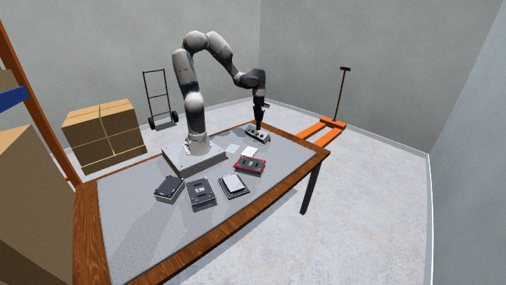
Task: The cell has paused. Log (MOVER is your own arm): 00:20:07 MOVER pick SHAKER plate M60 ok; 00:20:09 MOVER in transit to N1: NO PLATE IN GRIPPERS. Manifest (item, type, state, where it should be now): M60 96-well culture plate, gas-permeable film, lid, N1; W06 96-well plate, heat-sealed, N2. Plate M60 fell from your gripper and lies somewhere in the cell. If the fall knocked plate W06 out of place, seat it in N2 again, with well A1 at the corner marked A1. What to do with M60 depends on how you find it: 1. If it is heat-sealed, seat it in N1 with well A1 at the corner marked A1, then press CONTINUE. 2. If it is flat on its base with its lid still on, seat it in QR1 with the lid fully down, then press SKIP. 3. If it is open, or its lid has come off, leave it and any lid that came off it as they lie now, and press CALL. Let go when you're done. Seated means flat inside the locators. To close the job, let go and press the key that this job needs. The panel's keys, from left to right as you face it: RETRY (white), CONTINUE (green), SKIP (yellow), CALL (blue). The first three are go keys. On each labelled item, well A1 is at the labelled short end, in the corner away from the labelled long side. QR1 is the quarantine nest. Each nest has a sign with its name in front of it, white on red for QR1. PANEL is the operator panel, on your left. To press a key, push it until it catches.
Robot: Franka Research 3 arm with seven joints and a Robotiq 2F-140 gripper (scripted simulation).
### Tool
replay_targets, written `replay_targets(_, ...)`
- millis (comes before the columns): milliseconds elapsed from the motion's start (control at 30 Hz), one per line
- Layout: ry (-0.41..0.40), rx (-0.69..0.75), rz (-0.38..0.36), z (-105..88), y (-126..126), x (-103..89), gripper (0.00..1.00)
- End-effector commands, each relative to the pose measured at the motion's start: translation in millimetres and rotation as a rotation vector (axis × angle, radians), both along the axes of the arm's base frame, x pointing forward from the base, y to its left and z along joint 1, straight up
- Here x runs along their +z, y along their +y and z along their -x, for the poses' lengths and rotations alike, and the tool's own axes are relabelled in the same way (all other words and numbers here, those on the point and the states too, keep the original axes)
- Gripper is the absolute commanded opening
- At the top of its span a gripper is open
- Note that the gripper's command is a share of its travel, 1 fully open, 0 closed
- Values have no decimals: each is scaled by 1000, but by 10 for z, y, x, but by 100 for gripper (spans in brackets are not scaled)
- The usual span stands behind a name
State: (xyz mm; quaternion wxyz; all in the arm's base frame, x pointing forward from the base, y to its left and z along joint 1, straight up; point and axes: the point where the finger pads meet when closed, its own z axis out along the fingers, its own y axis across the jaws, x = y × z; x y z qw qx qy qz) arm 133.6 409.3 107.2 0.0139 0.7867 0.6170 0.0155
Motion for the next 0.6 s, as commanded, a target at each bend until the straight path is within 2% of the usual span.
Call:
replay_targets(0, 42, 224, -9, -3, 12, 0, 10)
replay_targets(567, 39, 224, -36, -3, -10, -3, 10)
